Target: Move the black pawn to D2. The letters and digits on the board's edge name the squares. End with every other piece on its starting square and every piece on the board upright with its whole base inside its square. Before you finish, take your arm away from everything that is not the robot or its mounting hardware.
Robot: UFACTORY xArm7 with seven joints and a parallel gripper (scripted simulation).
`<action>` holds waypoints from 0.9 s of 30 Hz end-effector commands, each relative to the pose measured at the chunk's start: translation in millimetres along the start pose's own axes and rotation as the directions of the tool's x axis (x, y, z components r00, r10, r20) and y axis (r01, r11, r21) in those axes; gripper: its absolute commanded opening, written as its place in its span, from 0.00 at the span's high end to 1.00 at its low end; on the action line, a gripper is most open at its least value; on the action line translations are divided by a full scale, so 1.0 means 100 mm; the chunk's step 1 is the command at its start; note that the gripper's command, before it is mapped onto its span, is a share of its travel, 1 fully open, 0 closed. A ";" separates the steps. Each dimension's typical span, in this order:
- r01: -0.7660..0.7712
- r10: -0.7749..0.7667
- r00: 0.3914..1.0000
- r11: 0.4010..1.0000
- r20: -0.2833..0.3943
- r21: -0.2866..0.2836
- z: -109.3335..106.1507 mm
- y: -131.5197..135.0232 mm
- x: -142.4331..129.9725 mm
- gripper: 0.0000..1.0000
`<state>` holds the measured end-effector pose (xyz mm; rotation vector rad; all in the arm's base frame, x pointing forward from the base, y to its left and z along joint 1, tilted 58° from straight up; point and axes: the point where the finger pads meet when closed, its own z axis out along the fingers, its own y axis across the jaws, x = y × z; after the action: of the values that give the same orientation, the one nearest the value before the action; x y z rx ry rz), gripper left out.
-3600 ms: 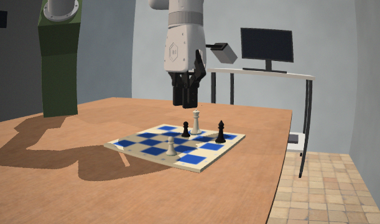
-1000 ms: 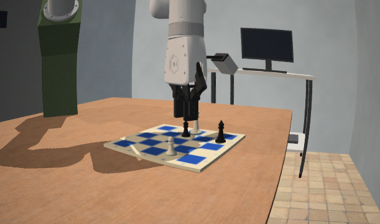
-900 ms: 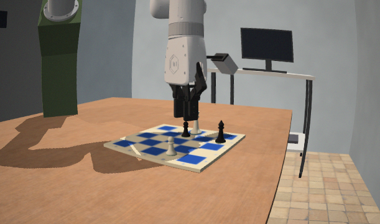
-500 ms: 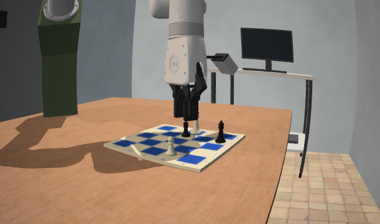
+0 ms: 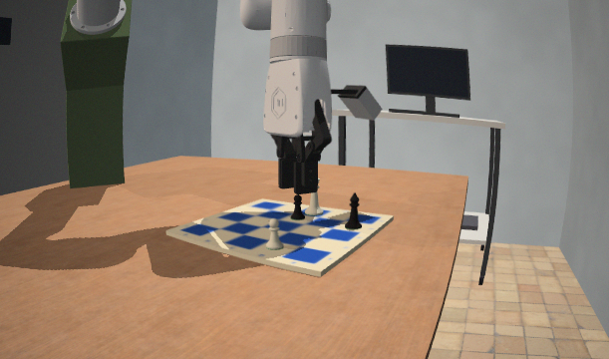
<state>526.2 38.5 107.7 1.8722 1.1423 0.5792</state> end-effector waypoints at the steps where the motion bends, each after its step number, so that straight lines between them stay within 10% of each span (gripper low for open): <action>1: 0.000 0.000 1.000 1.000 -0.002 -0.001 -0.01 0.00 0.01 0.66; 27: 0.000 0.000 1.000 1.000 -0.002 -0.001 0.25 0.00 0.01 0.66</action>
<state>541.4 29.2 96.0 1.8729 1.1419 0.5769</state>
